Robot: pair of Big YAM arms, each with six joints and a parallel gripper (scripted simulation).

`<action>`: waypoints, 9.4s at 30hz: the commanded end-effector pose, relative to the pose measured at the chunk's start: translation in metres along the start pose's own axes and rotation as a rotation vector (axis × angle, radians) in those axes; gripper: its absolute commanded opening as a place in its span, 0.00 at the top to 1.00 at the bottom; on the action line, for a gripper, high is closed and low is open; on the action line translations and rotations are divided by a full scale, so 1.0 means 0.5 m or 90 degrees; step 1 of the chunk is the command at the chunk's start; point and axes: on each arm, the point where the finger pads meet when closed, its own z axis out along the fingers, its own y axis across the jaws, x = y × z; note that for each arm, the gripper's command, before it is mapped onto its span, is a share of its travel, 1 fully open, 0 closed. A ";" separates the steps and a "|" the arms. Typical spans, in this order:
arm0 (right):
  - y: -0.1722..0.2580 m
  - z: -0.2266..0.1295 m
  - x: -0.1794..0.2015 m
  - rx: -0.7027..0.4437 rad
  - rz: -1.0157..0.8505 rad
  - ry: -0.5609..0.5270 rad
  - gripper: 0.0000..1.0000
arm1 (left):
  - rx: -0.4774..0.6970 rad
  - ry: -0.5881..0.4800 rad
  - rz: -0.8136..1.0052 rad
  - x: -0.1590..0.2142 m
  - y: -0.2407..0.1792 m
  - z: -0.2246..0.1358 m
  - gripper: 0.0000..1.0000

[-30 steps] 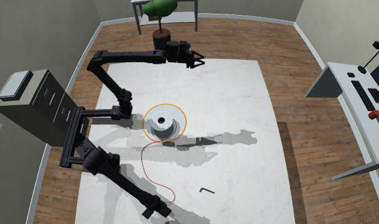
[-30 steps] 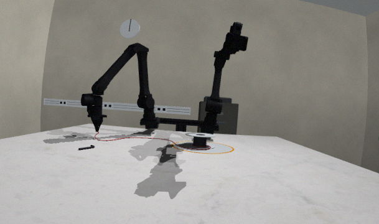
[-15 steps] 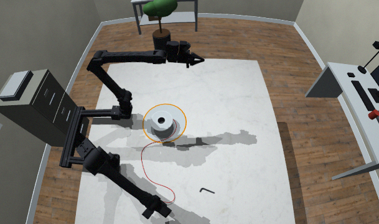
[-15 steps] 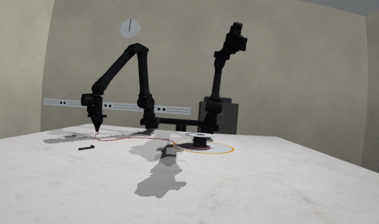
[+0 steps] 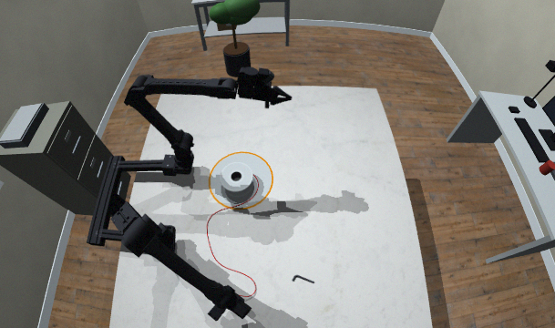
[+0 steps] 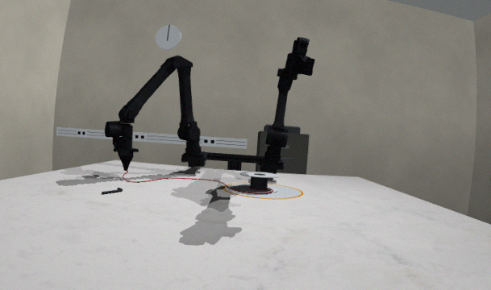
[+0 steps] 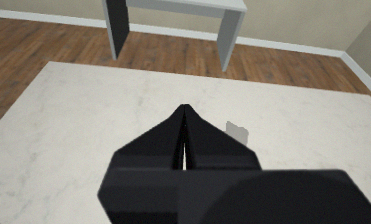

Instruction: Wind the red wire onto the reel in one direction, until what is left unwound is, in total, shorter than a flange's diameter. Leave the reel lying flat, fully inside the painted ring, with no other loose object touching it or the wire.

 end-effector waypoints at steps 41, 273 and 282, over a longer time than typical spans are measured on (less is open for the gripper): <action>0.017 -0.011 0.004 -0.019 0.002 0.001 1.00 | -0.048 0.734 0.047 0.723 -0.142 -0.319 1.00; 0.036 -0.018 -0.004 -0.018 -0.504 -0.006 1.00 | -0.090 0.813 -0.006 0.970 -0.073 -0.255 0.48; 0.032 -0.014 -0.006 -0.018 -0.499 -0.006 1.00 | -0.277 0.766 -0.265 0.970 -0.073 -0.255 0.48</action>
